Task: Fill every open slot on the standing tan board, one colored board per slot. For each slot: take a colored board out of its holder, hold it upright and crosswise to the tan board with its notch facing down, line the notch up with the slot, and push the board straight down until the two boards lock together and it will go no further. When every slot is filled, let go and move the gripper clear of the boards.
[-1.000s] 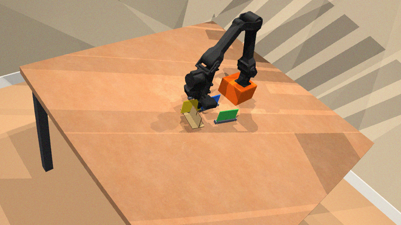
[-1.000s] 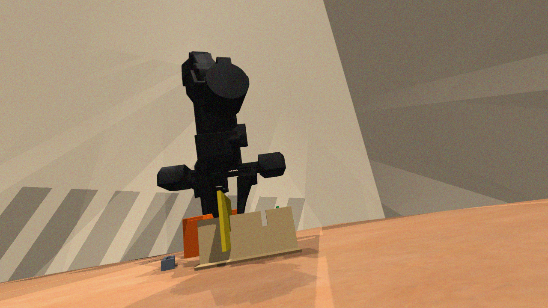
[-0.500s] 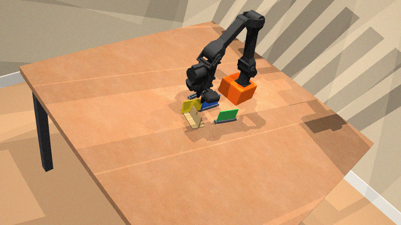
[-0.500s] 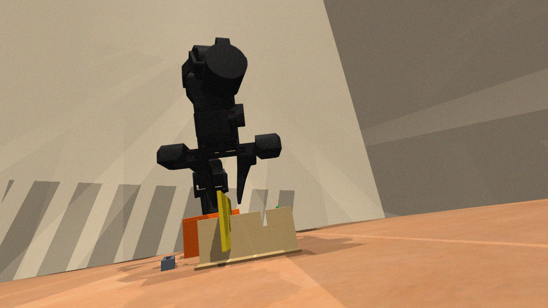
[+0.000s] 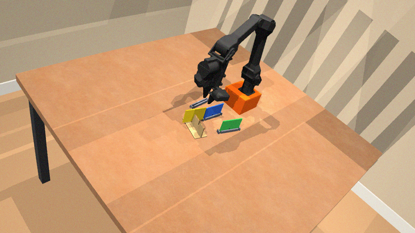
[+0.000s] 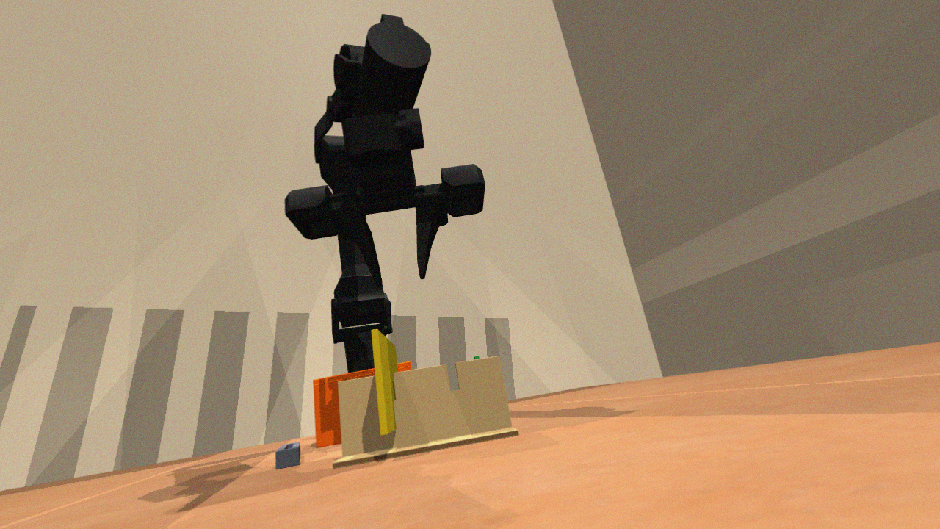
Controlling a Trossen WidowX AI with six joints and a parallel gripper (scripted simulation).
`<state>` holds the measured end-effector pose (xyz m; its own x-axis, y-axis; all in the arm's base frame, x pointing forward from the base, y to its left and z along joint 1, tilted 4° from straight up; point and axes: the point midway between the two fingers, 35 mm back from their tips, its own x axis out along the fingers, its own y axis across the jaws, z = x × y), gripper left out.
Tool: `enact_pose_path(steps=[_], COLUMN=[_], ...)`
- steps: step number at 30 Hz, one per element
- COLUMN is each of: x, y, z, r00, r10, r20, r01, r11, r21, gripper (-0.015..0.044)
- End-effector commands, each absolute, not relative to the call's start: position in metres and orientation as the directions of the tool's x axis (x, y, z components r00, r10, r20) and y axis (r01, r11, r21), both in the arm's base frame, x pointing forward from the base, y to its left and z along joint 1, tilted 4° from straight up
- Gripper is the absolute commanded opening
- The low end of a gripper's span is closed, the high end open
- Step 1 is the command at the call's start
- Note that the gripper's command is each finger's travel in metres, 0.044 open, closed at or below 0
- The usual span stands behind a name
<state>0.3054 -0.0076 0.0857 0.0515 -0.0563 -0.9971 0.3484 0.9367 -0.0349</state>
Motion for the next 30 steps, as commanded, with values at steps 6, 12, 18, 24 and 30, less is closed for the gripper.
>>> enact_pose_path(steps=[6, 12, 18, 24, 30], x=[0.239, 0.189, 0.187, 0.188, 0.188], y=[0.077, 0.107, 0.107, 0.103, 0.103], z=[0.103, 0.107, 0.105, 0.043, 0.036], r00=[0.012, -0.023, -0.024, -0.024, -0.024], r10=[-0.035, -0.044, -0.044, -0.045, -0.045], r20=[-0.999, -0.999, -0.999, -0.999, -0.999], r01=[0.350, 0.362, 0.362, 0.362, 0.362], r11=[0.936, 0.931, 0.931, 0.931, 0.931], r21=[-0.028, -0.049, -0.050, -0.051, -0.051], gripper=[0.0184, 0.0184, 0.0184, 0.0184, 0.0184])
